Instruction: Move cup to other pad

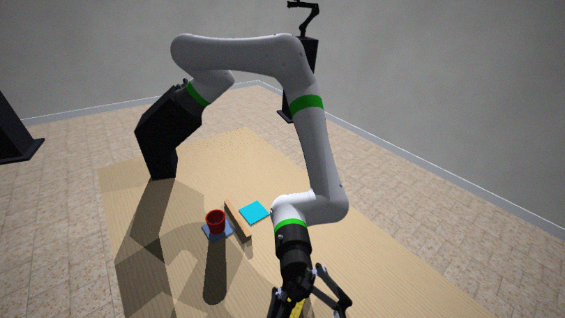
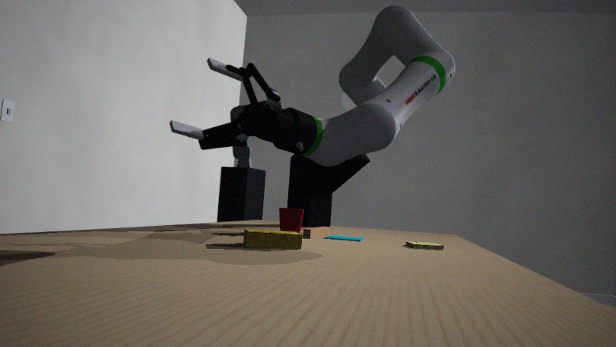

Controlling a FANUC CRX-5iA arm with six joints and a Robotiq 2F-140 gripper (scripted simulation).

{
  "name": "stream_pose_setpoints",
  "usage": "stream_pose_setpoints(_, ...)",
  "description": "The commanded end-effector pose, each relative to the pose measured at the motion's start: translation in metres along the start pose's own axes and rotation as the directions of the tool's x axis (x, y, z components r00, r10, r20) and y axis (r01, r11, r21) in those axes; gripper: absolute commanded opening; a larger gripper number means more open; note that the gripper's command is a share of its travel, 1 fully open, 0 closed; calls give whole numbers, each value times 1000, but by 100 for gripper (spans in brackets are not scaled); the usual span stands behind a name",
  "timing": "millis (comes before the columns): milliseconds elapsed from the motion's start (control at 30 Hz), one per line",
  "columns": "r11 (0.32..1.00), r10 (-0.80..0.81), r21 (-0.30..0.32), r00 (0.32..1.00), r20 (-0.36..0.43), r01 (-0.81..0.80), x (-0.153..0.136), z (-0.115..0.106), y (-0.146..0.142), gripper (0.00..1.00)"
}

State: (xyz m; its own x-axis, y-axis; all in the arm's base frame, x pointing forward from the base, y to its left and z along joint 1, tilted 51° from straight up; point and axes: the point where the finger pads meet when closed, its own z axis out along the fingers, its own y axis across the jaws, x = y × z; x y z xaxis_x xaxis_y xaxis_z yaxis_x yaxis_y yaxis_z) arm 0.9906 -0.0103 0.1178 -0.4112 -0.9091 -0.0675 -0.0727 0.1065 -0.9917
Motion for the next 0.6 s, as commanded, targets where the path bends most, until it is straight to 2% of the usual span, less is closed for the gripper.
stream_pose_setpoints(0, 1000, 0, 0, 1000, 0, 0, 0, 0, 0, 100)
stream_pose_setpoints(533, 1000, 0, 0, 1000, 0, 0, 0, 0, 0, 100)
stream_pose_setpoints(567, 1000, 0, 0, 1000, 0, 0, 0, 0, 0, 0)
